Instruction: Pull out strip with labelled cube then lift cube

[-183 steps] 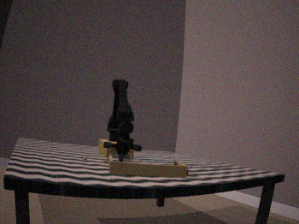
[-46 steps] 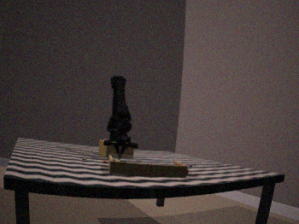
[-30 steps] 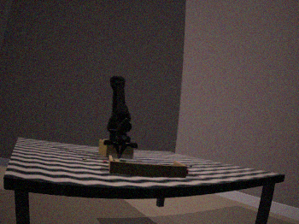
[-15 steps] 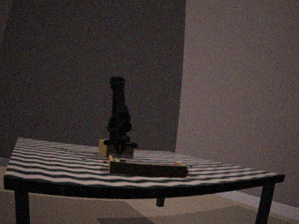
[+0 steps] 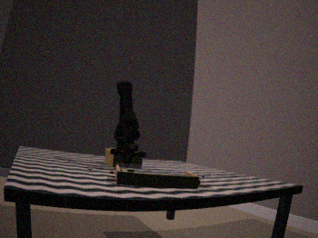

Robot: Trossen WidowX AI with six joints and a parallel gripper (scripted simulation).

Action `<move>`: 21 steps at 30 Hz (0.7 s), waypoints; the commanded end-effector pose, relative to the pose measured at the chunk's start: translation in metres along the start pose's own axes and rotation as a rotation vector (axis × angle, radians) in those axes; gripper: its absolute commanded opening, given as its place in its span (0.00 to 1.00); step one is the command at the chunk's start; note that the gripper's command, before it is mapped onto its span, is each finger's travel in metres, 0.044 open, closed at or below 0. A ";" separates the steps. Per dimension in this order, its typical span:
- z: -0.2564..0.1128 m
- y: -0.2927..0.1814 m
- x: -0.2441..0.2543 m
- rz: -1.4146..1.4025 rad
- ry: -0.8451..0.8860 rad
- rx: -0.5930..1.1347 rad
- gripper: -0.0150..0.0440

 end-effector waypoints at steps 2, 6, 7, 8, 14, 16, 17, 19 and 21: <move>0.003 -0.009 -0.001 0.004 -0.003 0.028 0.25; -0.026 0.003 0.000 0.002 -0.001 0.017 0.25; -0.035 0.003 0.000 0.003 -0.002 0.022 0.25; -0.040 0.003 0.000 0.004 -0.002 0.025 0.25; -0.041 0.010 0.000 -0.023 -0.002 0.026 0.34; -0.040 0.022 -0.002 -0.071 -0.002 0.025 0.43; -0.040 0.027 -0.002 -0.077 -0.002 0.025 0.48; -0.040 0.030 -0.003 -0.079 -0.002 0.024 0.57; -0.041 0.038 -0.004 -0.079 -0.002 0.024 0.65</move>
Point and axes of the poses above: the point midway between the two fingers, 35 mm back from their tips, its own z axis out along the fingers, its own x axis across the jaws, y = z × x, the point moved 1 cm from there along -z, back along the fingers, and after that the axes turned 4 degrees about -z, right-handed, at the moved point
